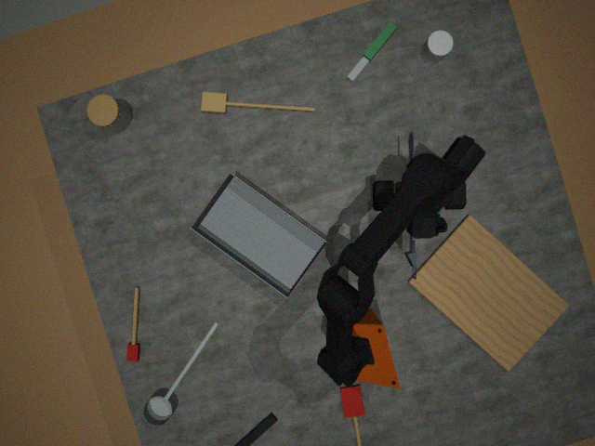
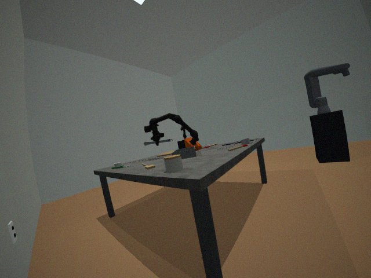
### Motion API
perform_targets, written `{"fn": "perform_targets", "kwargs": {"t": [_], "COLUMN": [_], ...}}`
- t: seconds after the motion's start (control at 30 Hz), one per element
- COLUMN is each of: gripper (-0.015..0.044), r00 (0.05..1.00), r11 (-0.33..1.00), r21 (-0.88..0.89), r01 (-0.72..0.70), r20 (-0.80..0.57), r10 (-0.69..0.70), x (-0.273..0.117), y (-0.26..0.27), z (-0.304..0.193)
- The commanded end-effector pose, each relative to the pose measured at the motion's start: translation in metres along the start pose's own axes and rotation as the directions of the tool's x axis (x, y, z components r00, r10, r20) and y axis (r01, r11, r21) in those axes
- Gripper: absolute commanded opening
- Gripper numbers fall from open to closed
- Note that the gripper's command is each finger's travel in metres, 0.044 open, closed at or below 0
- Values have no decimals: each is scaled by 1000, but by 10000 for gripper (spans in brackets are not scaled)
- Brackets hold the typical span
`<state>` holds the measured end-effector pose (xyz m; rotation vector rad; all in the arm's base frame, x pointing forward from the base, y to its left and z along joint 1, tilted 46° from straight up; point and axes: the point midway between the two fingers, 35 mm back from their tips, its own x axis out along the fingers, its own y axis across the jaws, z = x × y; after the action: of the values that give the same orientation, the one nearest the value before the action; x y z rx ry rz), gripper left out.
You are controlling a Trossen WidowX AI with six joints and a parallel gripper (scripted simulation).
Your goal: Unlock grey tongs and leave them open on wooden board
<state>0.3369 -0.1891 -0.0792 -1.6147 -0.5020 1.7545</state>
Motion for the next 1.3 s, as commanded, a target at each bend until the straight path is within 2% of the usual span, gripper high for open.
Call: {"fn": "perform_targets", "kwargs": {"t": [0.0,0.63,1.27], "gripper": [-150,-150,-150], "r00": [1000,994,989], "r11": [999,915,723], "r21": [-45,-392,-675], "r01": [-14,-99,-147], "r20": [-21,-84,-114], "r10": [13,72,95], "x": [-9,-29,-13], "y": [26,161,256], "z": [10,95,208]}}
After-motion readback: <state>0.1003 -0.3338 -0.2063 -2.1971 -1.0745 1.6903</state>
